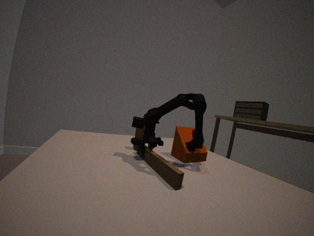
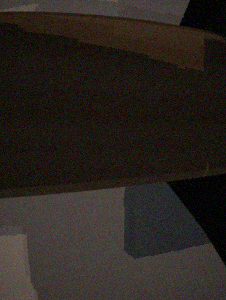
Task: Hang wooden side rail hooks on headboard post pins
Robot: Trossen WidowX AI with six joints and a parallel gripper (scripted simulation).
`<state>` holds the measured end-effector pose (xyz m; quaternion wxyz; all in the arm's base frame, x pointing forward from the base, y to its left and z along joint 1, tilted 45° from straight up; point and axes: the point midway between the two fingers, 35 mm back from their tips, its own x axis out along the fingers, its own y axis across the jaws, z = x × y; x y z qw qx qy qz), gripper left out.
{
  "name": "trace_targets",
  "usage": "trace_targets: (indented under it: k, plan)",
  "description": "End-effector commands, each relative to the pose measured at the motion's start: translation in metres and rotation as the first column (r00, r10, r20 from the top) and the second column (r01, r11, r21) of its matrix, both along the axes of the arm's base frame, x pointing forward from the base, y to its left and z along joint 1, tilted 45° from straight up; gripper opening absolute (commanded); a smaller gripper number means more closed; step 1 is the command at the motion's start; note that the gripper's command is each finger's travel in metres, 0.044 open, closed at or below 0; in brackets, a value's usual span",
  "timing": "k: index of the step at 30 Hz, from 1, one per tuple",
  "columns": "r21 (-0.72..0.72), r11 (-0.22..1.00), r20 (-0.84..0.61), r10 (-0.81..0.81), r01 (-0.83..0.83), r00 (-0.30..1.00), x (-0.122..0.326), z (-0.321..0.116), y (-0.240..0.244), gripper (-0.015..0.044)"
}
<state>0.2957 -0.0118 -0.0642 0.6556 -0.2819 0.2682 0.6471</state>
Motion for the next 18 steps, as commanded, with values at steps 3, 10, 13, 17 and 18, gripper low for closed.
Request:
trace_targets:
  k: [3, 10, 13, 17, 18]
  plan:
    - [0.007, 0.999, -0.049, -0.052, 0.052, 0.997, 0.0004, 0.0005, 0.0004, 0.0]
    - [0.007, 0.999, -0.05, -0.053, 0.053, 0.997, -0.0026, 0.0005, 0.0004, 0.0]
    - [0.007, 0.999, -0.05, -0.053, 0.053, 0.997, -0.0039, 0.0004, 0.0004, 0.0]
    - [0.007, 0.999, -0.05, -0.053, 0.053, 0.997, -0.0056, 0.0004, 0.0004, 0.0]
    - [0.007, 0.999, -0.05, -0.053, 0.053, 0.997, -0.006, 0.0004, 0.0004, 0.0]
